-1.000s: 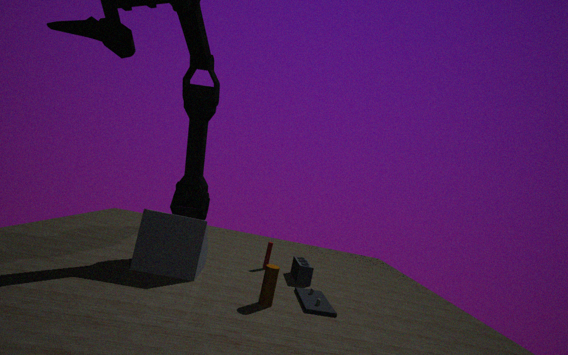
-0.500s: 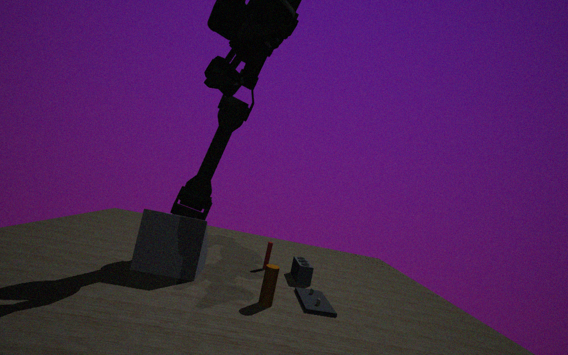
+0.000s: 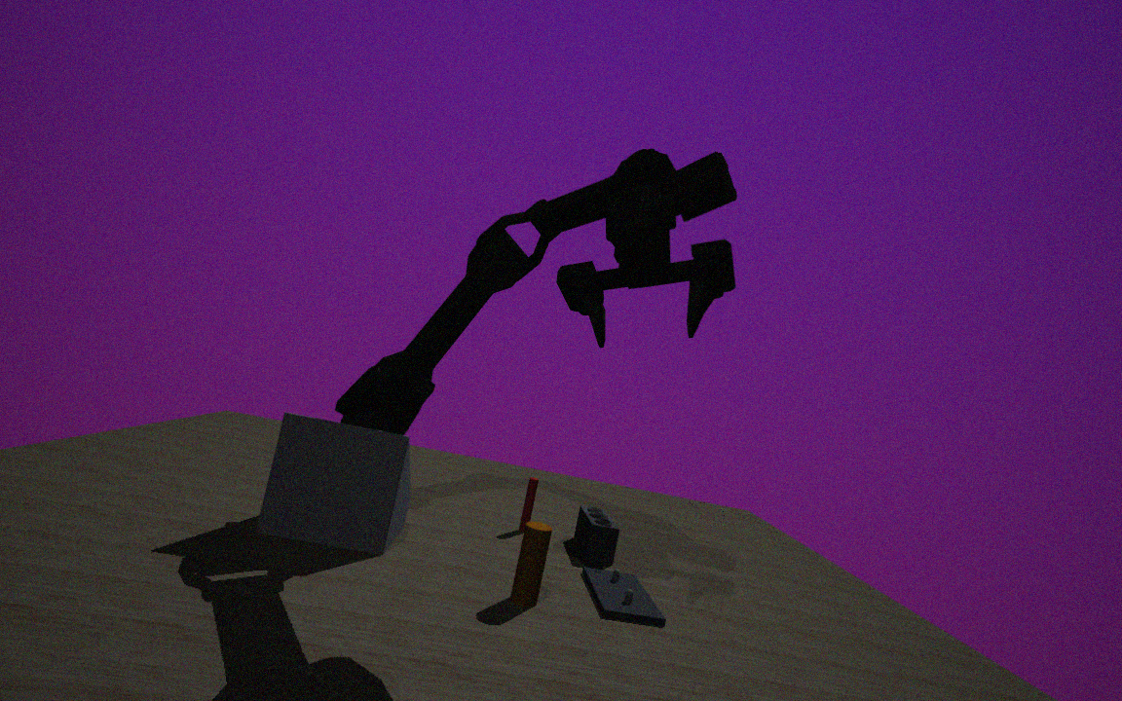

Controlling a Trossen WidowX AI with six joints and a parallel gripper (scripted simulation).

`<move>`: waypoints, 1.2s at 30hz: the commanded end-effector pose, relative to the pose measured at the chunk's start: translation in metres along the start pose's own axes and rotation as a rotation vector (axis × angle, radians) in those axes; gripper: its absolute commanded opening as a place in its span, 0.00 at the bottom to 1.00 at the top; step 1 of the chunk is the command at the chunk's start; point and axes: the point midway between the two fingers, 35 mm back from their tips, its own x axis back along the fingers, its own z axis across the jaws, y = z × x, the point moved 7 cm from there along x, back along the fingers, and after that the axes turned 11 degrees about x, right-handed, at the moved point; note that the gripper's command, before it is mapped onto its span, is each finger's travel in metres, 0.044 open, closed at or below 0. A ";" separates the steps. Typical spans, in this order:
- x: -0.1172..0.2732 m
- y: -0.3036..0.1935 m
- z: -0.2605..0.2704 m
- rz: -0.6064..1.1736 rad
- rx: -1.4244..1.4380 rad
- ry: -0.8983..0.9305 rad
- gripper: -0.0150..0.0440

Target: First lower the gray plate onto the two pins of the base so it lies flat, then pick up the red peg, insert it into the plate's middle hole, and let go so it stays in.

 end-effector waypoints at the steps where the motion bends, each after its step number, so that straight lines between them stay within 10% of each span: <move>1: -0.003 -0.060 0.009 0.119 0.131 0.007 1.00; 14: -0.010 -0.246 -0.019 0.531 0.515 -0.058 1.00; 36: -0.080 -0.285 -0.044 0.554 0.531 -0.063 1.00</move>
